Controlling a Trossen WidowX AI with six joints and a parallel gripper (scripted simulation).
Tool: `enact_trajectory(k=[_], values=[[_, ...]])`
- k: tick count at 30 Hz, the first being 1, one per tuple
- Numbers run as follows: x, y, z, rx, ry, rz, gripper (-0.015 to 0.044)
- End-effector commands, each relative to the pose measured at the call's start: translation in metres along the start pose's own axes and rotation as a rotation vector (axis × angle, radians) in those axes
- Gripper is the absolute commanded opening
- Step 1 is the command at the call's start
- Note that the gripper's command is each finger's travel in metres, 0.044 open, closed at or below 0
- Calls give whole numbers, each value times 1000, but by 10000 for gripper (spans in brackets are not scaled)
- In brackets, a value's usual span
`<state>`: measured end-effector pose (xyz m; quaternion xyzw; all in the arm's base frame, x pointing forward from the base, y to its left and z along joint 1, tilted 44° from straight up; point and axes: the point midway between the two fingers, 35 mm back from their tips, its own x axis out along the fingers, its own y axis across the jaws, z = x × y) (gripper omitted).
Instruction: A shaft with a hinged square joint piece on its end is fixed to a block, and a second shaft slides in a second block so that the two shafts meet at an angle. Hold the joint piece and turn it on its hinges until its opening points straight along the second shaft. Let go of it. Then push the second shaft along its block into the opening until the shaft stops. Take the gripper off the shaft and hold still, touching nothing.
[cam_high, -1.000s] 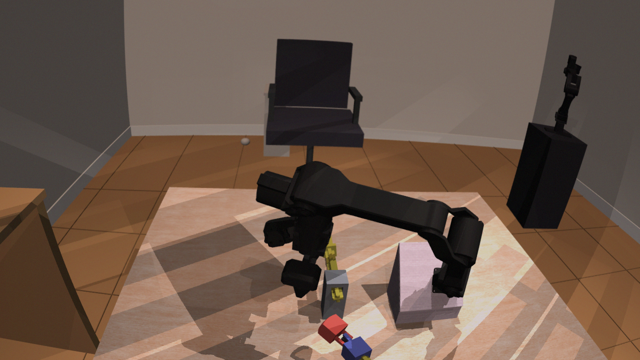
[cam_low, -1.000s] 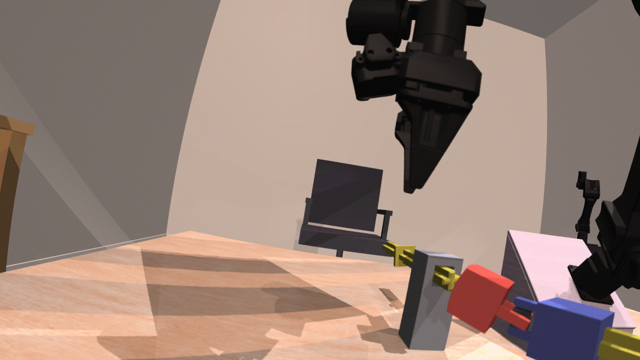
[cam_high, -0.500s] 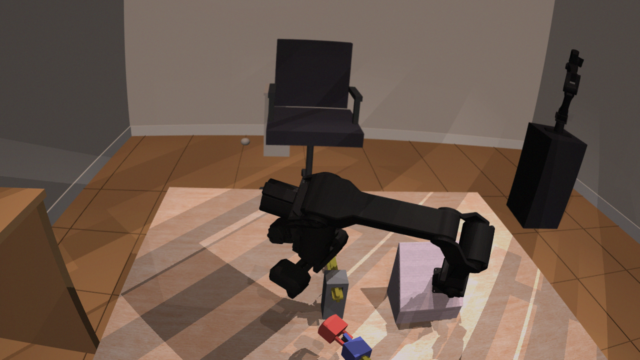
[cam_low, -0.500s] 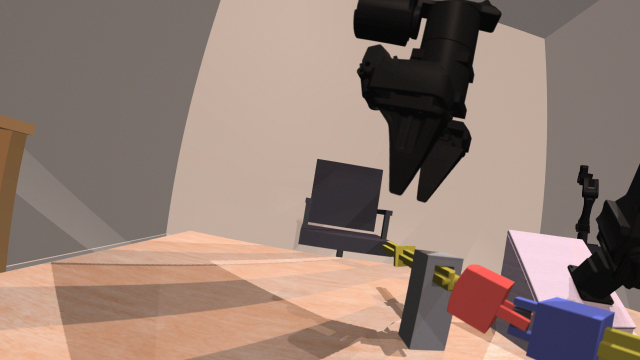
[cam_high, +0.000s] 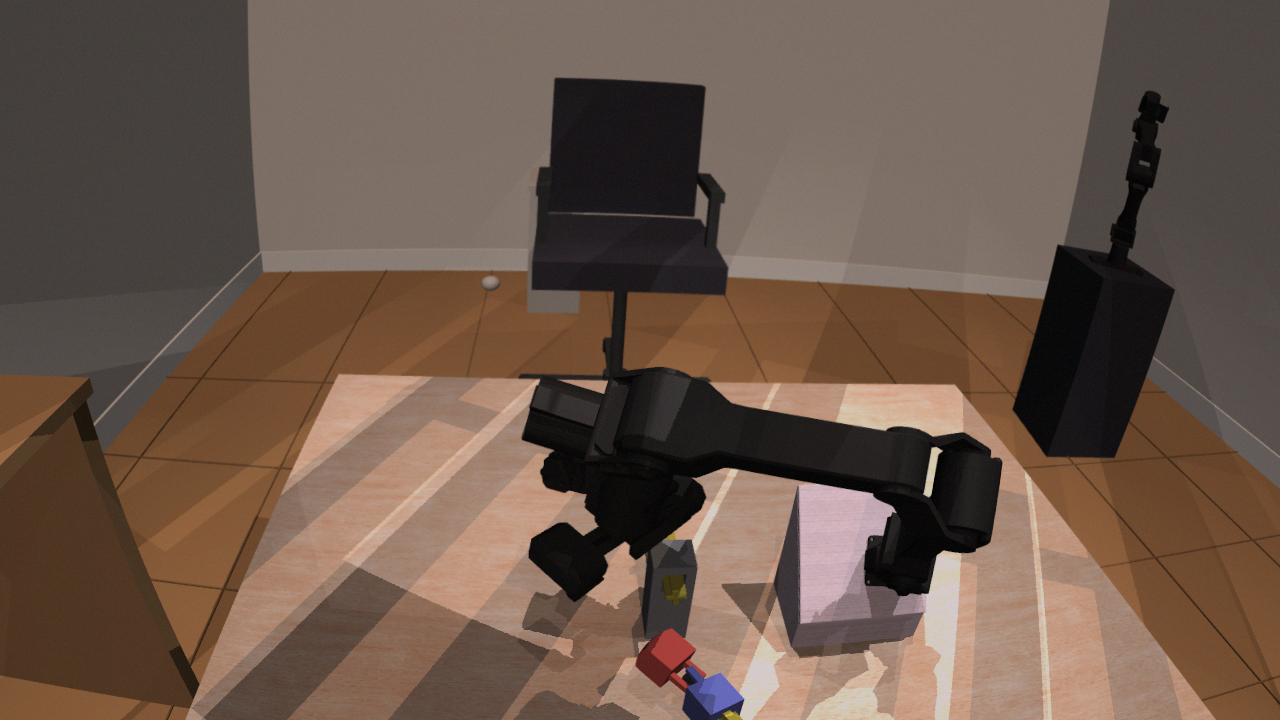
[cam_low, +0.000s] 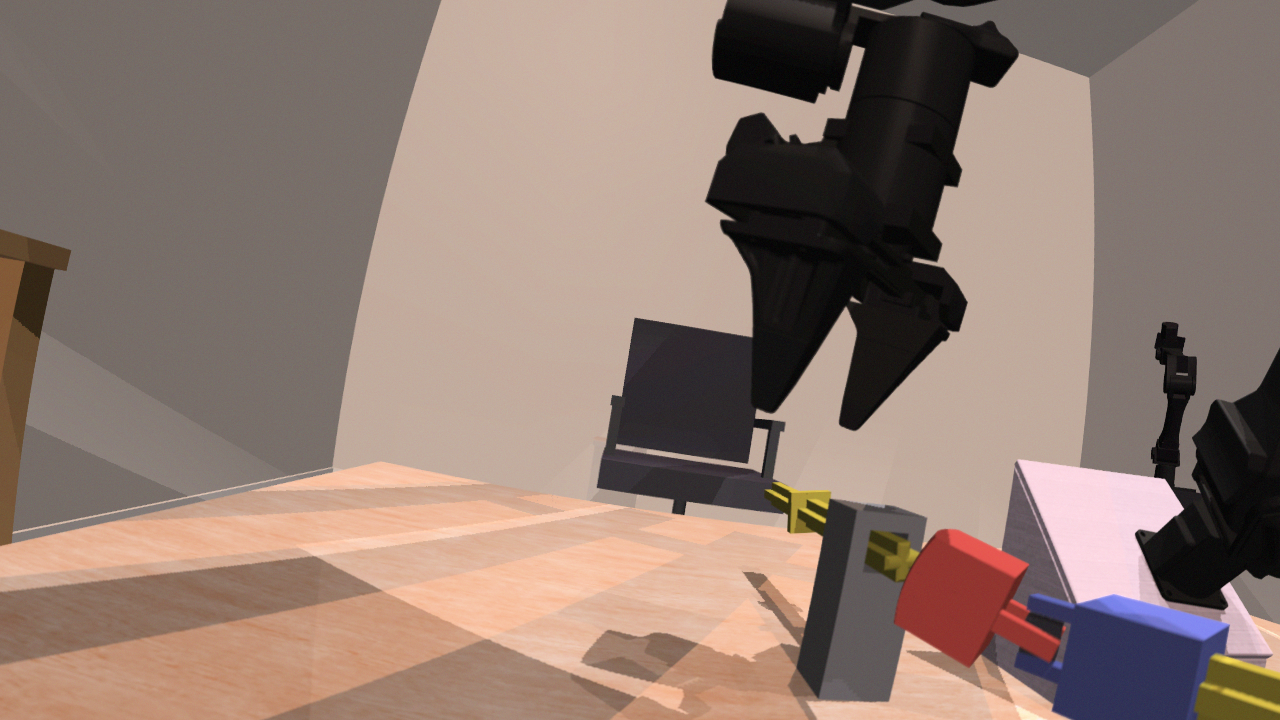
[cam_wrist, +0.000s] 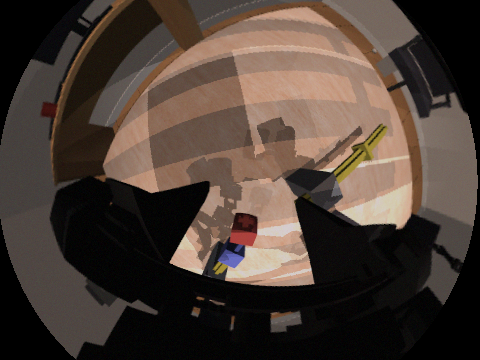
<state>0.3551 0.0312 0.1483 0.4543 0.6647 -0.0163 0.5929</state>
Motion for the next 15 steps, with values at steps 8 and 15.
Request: enact_trajectory(k=[8,15], values=[[45,-1,-10,4,7,-9,440],[68,-2,-17,4,9,-7,440]])
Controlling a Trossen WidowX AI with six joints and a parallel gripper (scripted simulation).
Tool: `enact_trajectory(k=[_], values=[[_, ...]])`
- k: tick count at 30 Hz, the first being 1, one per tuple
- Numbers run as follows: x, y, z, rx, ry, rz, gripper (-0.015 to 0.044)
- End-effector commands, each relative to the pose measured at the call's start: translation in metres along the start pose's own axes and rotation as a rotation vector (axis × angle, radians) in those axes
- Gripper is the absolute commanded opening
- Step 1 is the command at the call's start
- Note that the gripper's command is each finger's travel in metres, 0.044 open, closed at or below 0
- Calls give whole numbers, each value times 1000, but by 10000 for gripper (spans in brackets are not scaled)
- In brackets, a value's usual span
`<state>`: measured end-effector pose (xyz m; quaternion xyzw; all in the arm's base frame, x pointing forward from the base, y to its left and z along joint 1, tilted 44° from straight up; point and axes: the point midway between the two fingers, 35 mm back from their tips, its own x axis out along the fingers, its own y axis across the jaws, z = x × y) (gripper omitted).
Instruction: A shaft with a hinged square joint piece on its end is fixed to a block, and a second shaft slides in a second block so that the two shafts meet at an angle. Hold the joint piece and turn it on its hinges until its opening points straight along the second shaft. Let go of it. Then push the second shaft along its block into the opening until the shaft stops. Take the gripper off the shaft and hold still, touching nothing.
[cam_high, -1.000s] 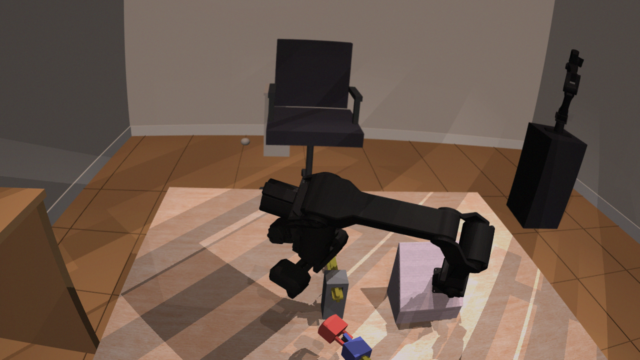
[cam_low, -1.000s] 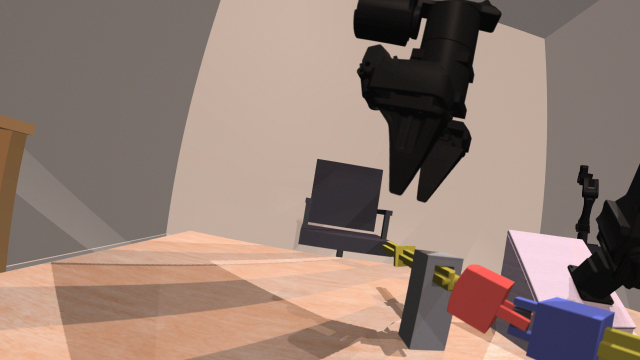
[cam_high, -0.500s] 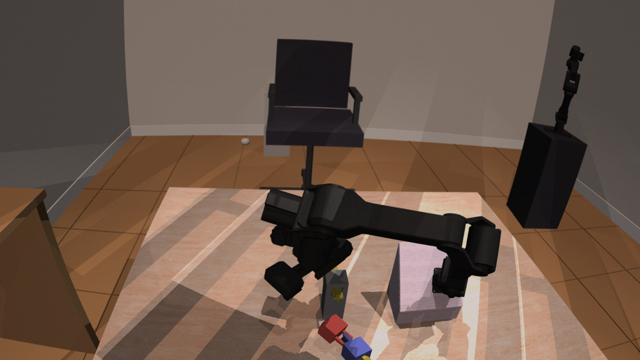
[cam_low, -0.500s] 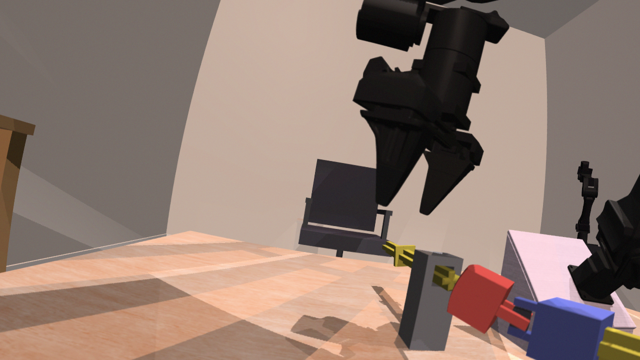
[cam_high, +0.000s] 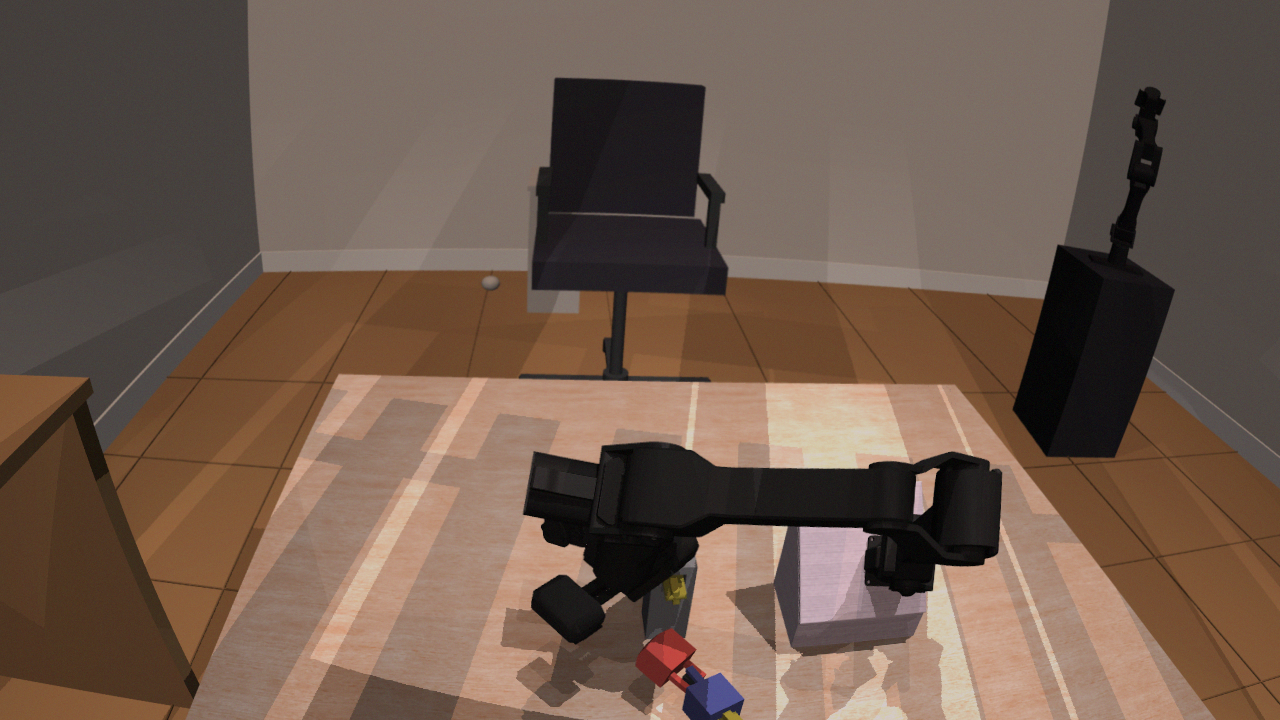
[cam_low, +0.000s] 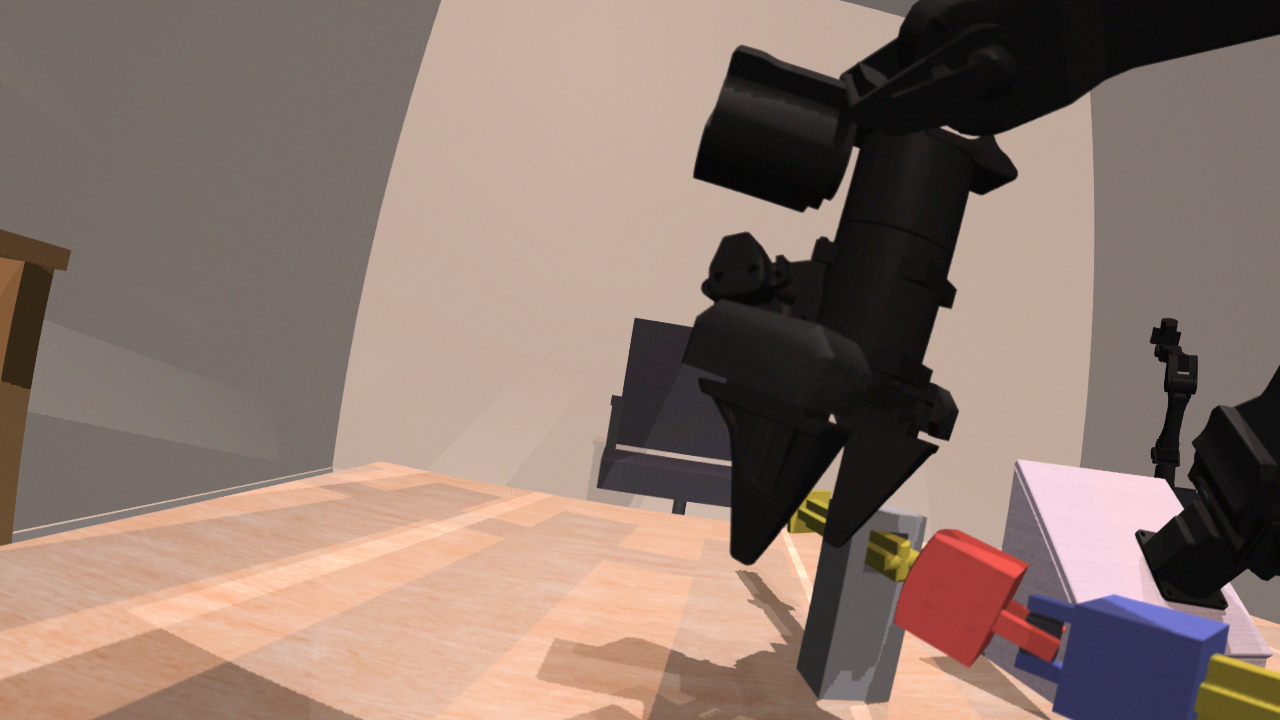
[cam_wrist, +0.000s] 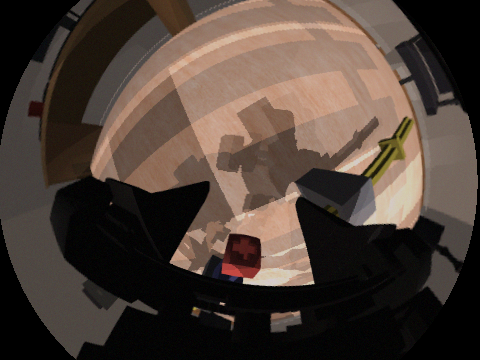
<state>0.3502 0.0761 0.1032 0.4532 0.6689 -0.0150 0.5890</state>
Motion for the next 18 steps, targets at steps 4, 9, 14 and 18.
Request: enact_trajectory(k=[4,9,14,18], values=[[4,-1,-12,4,-2,-4,440],[-1,0,-32,5,-2,-4,440],[-5,0,-52,5,-1,-4,440],[-8,-1,-67,5,0,-3,440]])
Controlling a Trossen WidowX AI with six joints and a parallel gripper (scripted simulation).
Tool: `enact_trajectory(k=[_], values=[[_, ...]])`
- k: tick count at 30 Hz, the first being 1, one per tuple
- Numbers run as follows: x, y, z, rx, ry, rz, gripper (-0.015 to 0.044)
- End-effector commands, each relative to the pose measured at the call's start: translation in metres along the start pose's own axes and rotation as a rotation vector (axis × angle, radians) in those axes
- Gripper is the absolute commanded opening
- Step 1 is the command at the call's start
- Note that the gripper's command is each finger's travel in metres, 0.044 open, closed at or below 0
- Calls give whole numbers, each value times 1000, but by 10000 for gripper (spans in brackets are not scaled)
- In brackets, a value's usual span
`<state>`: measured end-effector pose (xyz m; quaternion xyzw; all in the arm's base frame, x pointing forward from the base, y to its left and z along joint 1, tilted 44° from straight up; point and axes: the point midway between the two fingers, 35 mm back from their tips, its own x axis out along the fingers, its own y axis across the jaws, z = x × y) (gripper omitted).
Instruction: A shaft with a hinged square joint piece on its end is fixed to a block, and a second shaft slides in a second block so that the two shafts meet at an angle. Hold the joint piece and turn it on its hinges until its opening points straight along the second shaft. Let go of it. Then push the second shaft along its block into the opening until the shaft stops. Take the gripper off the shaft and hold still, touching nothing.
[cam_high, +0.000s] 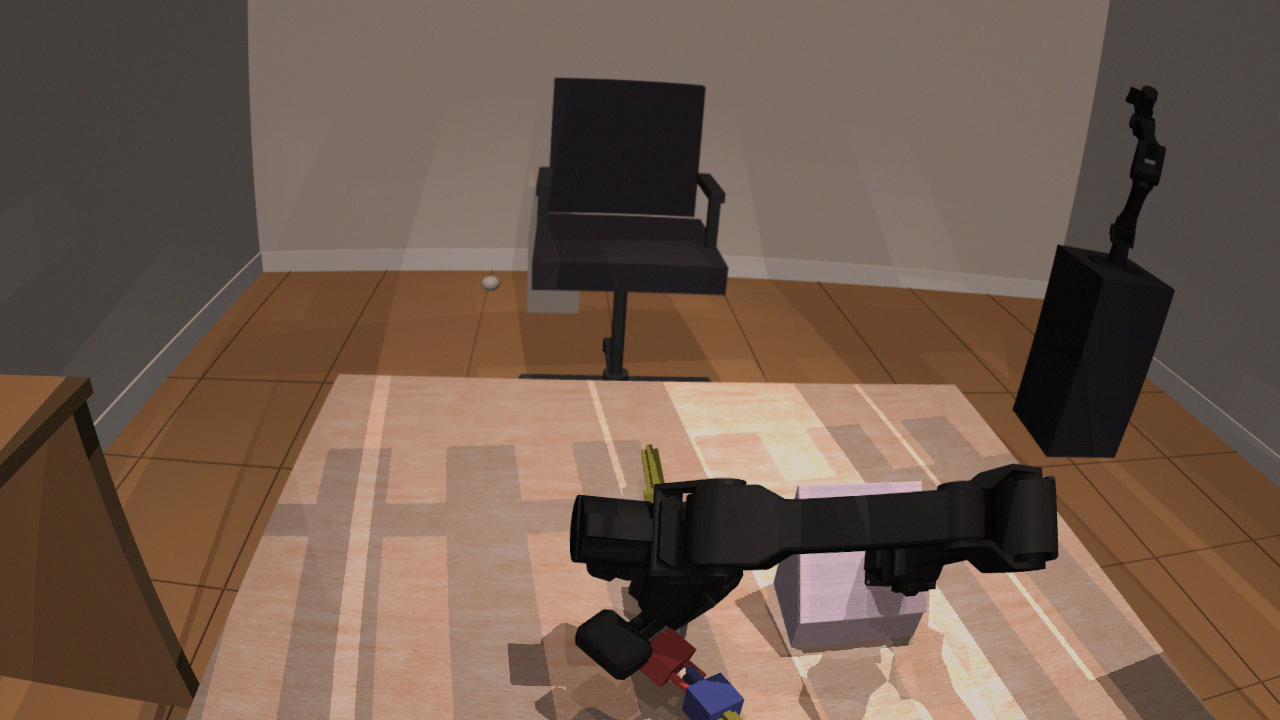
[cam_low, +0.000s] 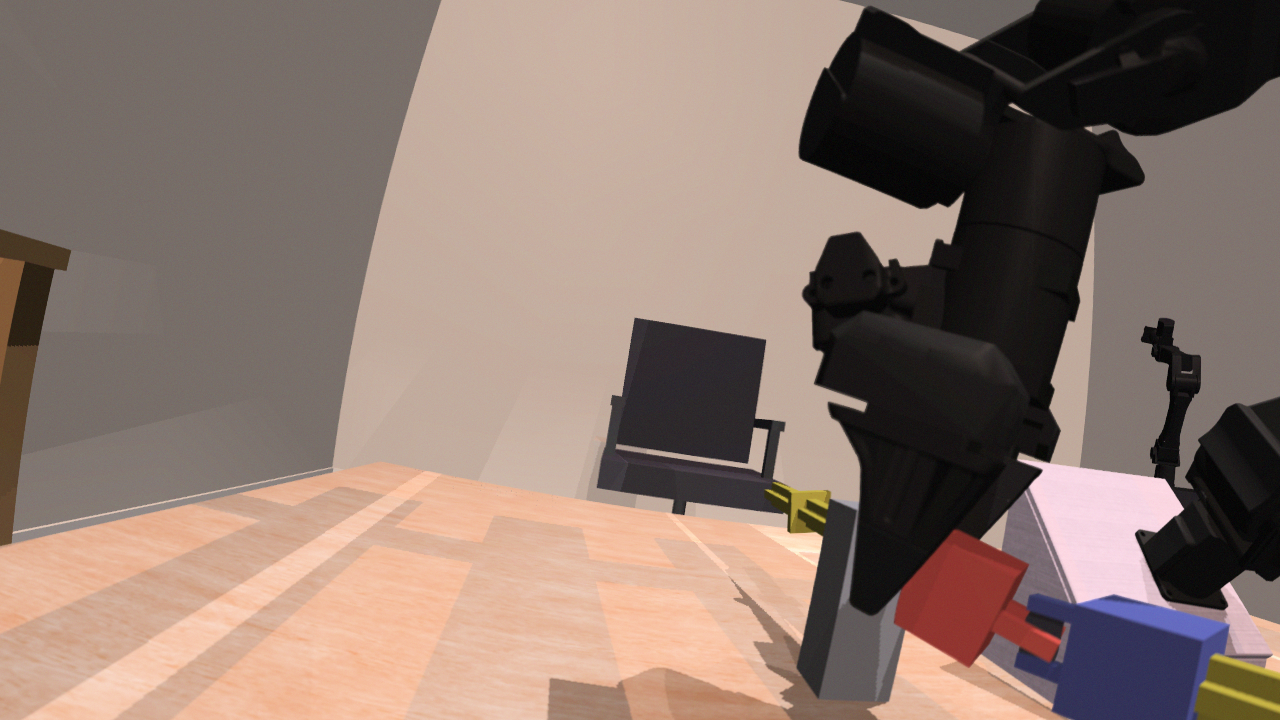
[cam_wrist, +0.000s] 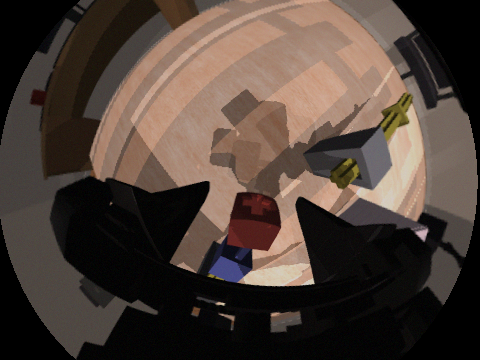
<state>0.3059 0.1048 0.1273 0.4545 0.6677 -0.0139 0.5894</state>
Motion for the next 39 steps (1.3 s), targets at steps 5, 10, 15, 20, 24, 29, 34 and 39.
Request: enact_trajectory(k=[5,10,15,20,24,29,34,39], values=[[1,-3,-12,6,1,-7,440],[9,-3,-12,6,1,-7,440],[17,-3,-12,6,1,-7,440],[25,-3,-13,6,1,-7,440],[29,-3,-13,6,1,-6,440],[29,-3,-13,6,1,-6,309],[29,-3,-13,6,1,-6,182],[29,-3,-13,6,1,-6,182]])
